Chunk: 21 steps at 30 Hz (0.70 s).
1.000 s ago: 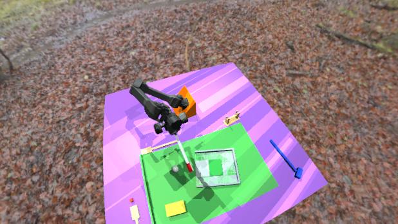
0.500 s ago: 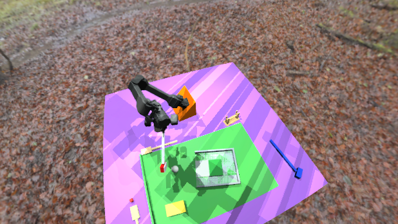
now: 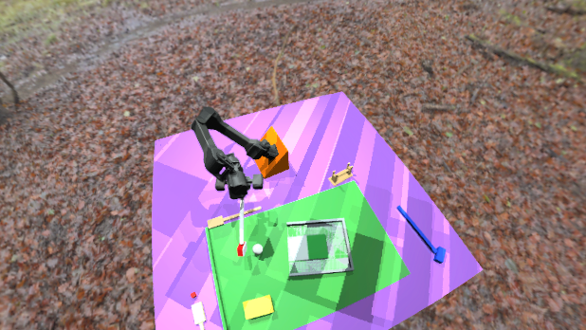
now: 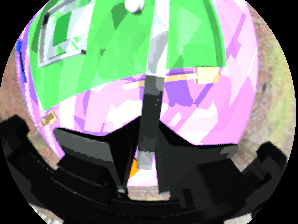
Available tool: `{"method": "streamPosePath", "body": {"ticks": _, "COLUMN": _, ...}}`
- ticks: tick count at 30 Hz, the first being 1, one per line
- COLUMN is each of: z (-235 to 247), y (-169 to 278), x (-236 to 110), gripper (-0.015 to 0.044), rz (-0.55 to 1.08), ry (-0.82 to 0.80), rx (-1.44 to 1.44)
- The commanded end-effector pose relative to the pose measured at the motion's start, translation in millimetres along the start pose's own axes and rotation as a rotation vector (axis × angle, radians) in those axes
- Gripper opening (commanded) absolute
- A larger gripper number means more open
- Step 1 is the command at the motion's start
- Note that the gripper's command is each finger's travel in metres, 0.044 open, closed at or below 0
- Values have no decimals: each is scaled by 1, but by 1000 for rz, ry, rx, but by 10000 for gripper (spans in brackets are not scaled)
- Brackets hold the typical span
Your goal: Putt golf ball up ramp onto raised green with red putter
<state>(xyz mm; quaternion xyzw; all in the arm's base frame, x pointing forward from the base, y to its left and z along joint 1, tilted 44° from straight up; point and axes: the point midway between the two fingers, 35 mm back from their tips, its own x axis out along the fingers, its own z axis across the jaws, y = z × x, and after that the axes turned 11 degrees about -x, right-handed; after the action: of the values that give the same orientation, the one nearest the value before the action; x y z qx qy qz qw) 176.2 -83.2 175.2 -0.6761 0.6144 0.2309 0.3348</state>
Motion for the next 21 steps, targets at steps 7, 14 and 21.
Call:
{"method": "streamPosePath", "body": {"ticks": 7, "z": 0, "y": 0, "x": 13, "gripper": 0, "rz": -4, "ry": 5, "rx": -2}}
{"method": "streamPosePath", "body": {"ticks": 14, "z": -1, "y": 0, "x": 25, "gripper": 0, "rz": -4, "ry": 6, "rx": -2}}
{"method": "streamPosePath", "body": {"ticks": 21, "z": -1, "y": 1, "x": 34, "gripper": 0, "rz": -5, "ry": 8, "rx": -2}}
